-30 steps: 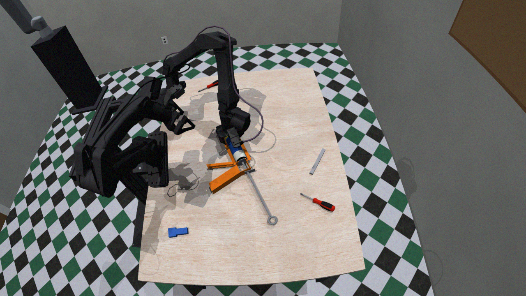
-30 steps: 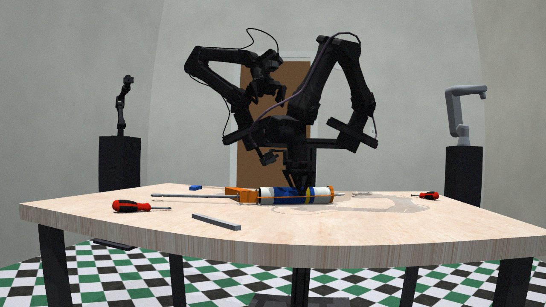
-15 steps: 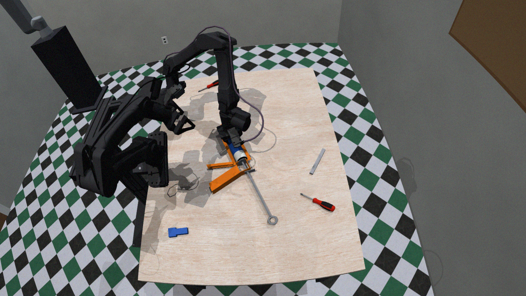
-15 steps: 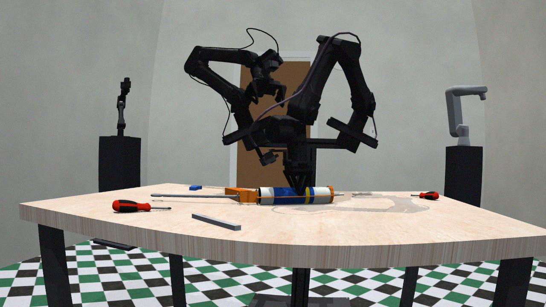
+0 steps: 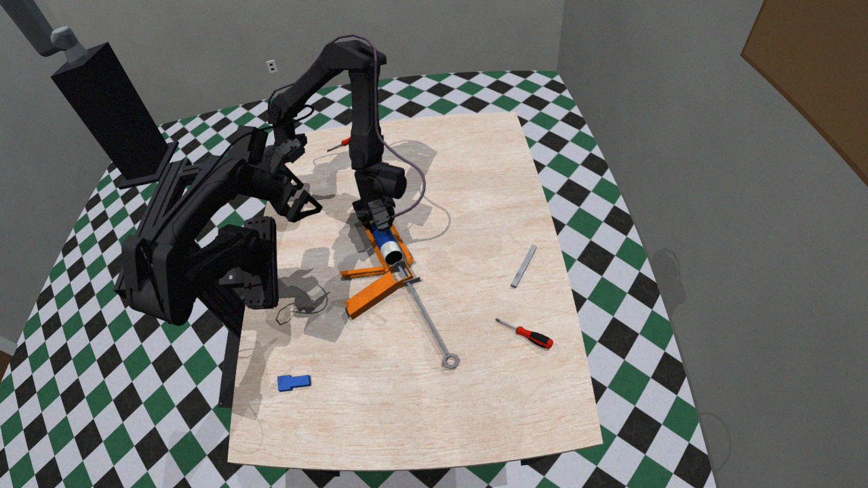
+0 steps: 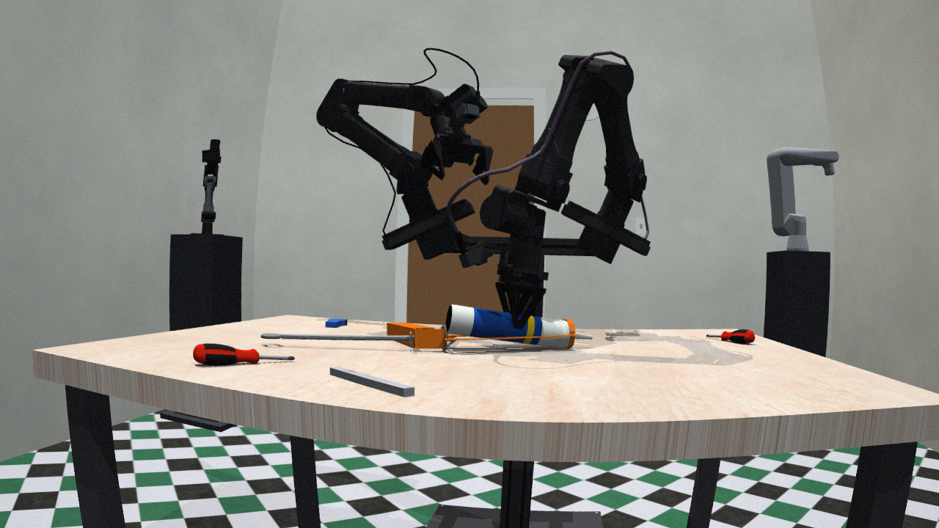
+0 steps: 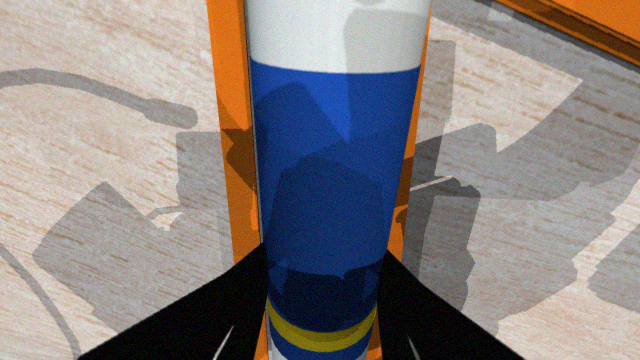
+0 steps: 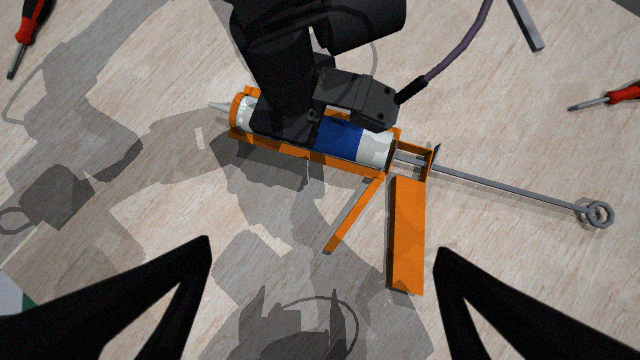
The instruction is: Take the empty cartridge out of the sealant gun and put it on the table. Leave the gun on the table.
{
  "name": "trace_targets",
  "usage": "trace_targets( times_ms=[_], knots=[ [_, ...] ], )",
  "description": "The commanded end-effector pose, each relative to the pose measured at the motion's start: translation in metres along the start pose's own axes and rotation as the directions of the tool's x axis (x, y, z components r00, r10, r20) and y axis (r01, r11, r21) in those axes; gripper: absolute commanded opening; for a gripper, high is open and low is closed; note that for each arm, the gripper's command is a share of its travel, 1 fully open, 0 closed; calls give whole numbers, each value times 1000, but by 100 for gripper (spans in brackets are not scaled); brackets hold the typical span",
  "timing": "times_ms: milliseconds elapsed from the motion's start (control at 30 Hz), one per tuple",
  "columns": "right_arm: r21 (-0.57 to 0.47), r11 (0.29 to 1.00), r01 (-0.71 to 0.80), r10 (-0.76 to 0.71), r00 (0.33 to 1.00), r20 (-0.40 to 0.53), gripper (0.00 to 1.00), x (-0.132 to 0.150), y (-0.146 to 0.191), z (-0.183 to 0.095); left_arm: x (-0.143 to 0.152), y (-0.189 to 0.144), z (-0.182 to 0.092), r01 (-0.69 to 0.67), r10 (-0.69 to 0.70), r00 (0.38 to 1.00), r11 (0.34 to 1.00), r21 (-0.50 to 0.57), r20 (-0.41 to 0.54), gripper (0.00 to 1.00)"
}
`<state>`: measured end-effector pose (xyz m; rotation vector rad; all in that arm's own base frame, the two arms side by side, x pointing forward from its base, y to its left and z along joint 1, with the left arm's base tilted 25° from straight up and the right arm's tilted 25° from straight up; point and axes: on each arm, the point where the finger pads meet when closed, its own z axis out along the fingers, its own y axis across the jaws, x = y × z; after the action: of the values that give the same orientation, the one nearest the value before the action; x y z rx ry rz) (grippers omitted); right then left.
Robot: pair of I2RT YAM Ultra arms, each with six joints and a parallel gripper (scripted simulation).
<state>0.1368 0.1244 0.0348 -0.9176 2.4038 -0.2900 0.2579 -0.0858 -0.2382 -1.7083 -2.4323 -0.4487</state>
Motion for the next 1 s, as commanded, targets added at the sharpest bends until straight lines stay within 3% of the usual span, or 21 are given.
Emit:
trace_targets(
  times_ms=[0,567,967],
  knots=[
    [3,1000,-1,1,998,56,100,-10,2,2,-22,15,-18,8,-3,991,999,-34,137,40],
    [3,1000,-1,1,998,57,100,-10,2,2,-20,10,-19,5,-1,992,1000,-24,129,40],
    [3,1000,-1,1,998,57,100,-10,2,2,-36,3,-21,11,-11,994,1000,-1,110,40]
  ],
)
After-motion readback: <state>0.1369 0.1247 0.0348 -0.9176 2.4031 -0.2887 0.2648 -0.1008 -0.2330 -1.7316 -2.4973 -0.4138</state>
